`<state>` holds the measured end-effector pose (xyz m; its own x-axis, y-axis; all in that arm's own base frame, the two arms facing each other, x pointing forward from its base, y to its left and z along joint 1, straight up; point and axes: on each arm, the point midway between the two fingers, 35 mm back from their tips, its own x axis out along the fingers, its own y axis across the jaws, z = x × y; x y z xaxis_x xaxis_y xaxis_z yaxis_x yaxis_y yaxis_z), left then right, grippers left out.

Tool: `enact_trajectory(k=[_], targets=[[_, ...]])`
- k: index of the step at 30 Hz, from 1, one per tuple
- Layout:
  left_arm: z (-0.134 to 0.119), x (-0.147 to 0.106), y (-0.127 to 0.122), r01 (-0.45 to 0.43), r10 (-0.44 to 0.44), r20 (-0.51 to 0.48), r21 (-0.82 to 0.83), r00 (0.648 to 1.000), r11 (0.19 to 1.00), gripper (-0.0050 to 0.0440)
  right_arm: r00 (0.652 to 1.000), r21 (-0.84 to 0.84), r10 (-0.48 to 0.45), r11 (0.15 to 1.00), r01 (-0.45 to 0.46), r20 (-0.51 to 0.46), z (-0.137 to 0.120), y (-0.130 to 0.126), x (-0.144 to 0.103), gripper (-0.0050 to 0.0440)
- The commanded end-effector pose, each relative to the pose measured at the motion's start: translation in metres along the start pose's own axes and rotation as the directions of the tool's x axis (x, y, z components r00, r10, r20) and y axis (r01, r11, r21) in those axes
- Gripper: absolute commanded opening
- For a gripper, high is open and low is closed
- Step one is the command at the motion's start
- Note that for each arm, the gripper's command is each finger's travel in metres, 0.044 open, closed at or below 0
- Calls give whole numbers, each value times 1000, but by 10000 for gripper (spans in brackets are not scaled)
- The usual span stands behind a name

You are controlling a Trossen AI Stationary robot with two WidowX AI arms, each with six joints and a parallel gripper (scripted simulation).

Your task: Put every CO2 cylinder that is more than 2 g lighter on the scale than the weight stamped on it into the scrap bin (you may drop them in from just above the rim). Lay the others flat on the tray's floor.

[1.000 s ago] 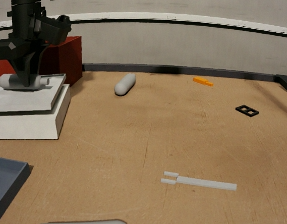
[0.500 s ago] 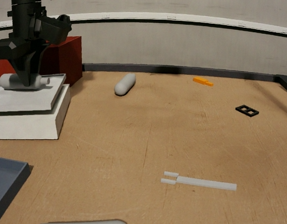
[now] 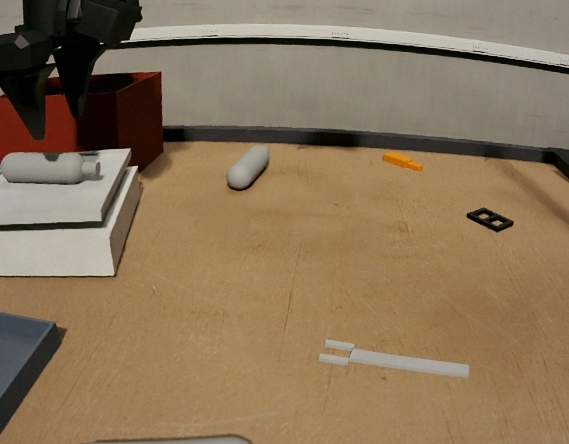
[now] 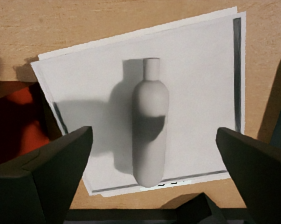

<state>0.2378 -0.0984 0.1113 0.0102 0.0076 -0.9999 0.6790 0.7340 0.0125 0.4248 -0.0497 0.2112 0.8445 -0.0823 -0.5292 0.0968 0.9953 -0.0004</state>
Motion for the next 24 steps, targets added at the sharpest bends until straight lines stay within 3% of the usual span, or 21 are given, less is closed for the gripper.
enact_trajectory(k=[1,10,17,24], targets=[[4,-32,0,-13,13,36,0,999,1000,440,1000,-1,0,1000,0,29,11,0,-6,440],[-15,-24,-4,-9,12,53,-59,999,998,440,1000,-1,1,1000,-1,30,26,0,7,440],[-59,-19,-17,-19,52,150,-213,987,977,440,999,-2,3,1000,-3,34,70,2,49,440],[-91,-13,-28,-17,88,207,-320,974,947,440,999,-3,2,1000,-2,35,89,2,77,440]])
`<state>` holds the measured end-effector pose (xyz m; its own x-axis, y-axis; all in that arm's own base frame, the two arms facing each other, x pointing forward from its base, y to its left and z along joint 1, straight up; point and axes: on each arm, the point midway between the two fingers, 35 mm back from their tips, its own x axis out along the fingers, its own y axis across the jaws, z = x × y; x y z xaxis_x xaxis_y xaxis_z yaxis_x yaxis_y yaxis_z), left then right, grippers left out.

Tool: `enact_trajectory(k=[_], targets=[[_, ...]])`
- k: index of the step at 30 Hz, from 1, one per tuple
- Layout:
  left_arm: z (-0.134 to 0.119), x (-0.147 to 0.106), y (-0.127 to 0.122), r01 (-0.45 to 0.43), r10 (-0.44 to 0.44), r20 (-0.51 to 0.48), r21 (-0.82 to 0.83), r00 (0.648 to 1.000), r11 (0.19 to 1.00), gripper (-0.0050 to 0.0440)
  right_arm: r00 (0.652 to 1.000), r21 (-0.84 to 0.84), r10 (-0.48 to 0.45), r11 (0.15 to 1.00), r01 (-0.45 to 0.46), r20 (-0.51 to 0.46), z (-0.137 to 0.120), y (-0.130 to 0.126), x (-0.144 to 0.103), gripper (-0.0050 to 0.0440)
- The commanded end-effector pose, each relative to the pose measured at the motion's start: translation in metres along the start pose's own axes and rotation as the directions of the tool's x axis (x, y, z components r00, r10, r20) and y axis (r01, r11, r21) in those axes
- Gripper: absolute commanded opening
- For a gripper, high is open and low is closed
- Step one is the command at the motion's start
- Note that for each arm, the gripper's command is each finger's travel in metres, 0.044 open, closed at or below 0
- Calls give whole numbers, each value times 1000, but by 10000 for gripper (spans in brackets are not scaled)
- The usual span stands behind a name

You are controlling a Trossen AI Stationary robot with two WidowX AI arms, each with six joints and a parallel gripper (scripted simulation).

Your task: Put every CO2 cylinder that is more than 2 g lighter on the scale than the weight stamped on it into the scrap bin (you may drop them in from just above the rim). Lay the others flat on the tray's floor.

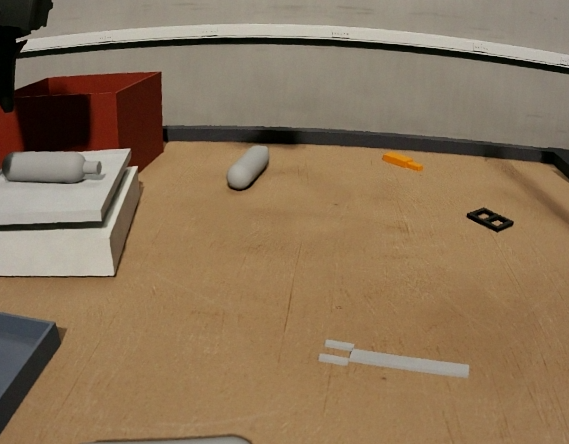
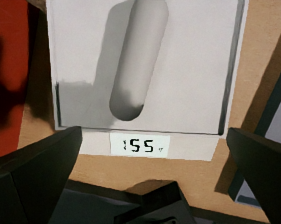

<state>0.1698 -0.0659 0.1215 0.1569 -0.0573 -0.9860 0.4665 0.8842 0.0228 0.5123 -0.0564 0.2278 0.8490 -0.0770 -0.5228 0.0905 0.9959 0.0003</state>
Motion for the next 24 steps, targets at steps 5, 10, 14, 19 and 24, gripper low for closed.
enact_trajectory(k=[5,10,14,19,24], targets=[[-48,-5,-2,-20,40,128,-154,991,988,440,1000,-1,-1,1000,1,31,41,2,32,440],[-64,-5,-3,-19,55,164,-211,985,977,440,999,0,-2,1000,2,32,46,1,41,440],[-70,-4,-4,-20,60,169,-230,984,973,440,1000,0,-2,1000,2,26,44,1,44,440],[-72,-4,-4,-19,61,173,-235,983,972,440,1000,0,-2,1000,2,26,44,1,44,440],[-71,-5,-4,-17,60,178,-235,982,972,440,1000,0,-2,1000,2,27,44,1,44,440]])
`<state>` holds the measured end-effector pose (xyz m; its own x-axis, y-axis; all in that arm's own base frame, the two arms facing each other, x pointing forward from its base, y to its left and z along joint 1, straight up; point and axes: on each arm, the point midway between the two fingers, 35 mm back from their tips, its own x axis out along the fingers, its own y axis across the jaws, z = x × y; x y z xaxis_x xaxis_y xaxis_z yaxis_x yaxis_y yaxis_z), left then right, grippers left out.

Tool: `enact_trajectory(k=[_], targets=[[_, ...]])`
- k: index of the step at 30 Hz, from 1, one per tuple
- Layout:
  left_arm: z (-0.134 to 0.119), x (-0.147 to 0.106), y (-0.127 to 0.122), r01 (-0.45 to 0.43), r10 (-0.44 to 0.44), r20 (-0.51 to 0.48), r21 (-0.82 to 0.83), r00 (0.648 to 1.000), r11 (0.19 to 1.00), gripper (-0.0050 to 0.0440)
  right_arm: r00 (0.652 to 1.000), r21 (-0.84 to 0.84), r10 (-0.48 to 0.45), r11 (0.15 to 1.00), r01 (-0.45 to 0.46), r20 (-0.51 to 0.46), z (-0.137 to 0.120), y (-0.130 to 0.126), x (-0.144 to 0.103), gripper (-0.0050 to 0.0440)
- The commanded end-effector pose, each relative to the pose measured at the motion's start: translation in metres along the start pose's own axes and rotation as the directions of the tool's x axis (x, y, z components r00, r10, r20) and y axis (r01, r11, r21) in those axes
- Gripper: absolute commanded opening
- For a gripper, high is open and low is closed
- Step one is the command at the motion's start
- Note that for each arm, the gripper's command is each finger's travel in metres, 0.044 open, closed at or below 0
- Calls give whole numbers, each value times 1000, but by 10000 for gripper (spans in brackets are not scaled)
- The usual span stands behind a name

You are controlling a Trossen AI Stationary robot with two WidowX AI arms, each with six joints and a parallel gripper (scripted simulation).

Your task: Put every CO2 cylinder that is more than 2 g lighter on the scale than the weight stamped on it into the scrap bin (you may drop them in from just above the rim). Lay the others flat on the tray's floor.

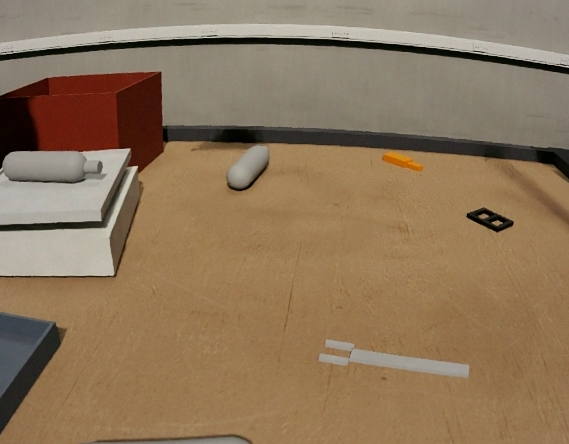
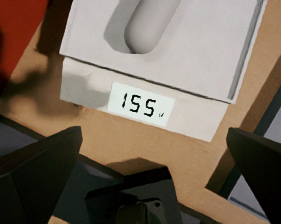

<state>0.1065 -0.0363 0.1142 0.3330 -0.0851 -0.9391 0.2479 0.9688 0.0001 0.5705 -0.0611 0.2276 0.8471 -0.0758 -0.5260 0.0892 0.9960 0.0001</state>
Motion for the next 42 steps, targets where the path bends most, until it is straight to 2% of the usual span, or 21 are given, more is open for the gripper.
enact_trajectory(k=[1,5,6,8,10,15,23,25,30,38,42], targets=[[-1,-1,0,0,0,4,-2,1000,1000,440,1000,1,-3,1000,3,28,12,1,-6,440],[1,-3,0,1,-1,8,-1,1000,1000,440,1000,1,-3,1000,3,26,12,1,-5,440],[1,-3,0,1,-1,8,-1,1000,1000,416,999,0,-1,1000,1,36,15,0,-11,440],[1,-3,0,1,-1,8,-1,1000,1000,416,999,0,-1,1000,1,36,15,0,-11,440],[5,-4,-1,5,-6,11,10,1000,1000,368,999,0,-1,1000,1,34,14,0,-11,440],[24,-3,-5,23,-23,-1,75,1000,997,251,999,2,-5,1000,5,41,10,-2,-29,440],[80,17,-14,85,-74,-48,276,996,958,251,999,4,-10,1000,10,36,-27,-6,-75,440],[80,17,-14,85,-74,-48,276,996,958,251,999,4,-10,1000,10,36,-27,-6,-75,440],[108,36,-16,121,-102,-70,372,992,920,251,999,7,-13,1000,13,34,-55,-7,-101,440],[119,46,-17,138,-114,-83,410,990,901,251,1000,9,-16,1000,16,27,-77,-8,-115,440],[119,46,-17,139,-114,-83,411,990,901,251,1000,9,-16,1000,15,27,-77,-8,-116,440]])
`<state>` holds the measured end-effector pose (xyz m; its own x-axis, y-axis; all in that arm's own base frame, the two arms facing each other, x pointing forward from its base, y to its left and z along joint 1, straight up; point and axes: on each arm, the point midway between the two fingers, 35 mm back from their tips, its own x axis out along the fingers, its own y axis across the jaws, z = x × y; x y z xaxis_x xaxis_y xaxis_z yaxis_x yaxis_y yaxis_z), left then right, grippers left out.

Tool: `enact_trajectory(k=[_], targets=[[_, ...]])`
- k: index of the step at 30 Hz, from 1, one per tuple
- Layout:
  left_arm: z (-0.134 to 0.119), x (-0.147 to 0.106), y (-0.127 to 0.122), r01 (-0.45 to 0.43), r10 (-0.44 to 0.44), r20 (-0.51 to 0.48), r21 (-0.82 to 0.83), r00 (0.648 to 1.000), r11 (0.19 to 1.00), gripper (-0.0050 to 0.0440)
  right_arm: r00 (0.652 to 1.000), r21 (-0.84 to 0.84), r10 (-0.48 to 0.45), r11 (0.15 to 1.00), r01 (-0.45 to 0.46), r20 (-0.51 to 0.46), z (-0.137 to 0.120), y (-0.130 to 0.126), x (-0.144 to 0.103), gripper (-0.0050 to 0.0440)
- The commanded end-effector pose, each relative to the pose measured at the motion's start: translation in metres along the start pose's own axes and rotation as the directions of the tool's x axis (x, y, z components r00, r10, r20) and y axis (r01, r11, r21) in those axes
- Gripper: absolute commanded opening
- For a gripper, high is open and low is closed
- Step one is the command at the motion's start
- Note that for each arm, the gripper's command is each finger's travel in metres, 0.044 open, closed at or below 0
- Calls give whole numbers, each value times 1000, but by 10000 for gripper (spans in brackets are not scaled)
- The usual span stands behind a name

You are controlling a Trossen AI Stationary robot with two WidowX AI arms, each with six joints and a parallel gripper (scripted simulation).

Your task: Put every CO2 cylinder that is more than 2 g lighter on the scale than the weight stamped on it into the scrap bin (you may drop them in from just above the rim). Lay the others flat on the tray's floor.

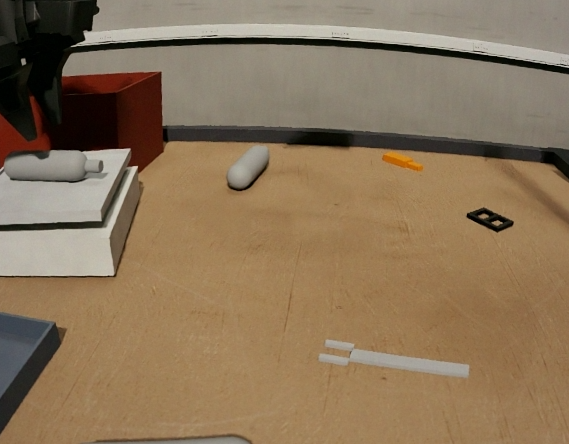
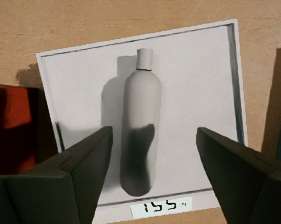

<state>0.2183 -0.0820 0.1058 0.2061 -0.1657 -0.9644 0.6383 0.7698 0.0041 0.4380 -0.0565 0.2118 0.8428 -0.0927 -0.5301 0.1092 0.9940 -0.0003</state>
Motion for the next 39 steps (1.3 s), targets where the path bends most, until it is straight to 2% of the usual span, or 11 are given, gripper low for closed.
enact_trajectory(k=[1,8,15,23,26,39], targets=[[8,-4,3,-7,7,17,10,1000,1000,251,999,-2,2,1000,-2,32,6,0,-11,440],[17,-1,5,-3,5,-92,20,996,1000,251,1000,-1,0,1000,0,31,8,0,-9,440],[28,6,9,3,7,-223,46,975,999,251,1000,-1,0,1000,0,31,8,0,-9,440],[30,7,9,5,8,-243,53,970,999,251,1000,-1,0,1000,0,31,8,0,-9,440],[22,15,7,15,-2,-262,49,965,999,251,1000,-1,0,1000,0,31,8,0,-9,440],[18,31,7,15,-2,-262,49,965,999,251,1000,-1,0,1000,0,31,8,0,-9,440]])
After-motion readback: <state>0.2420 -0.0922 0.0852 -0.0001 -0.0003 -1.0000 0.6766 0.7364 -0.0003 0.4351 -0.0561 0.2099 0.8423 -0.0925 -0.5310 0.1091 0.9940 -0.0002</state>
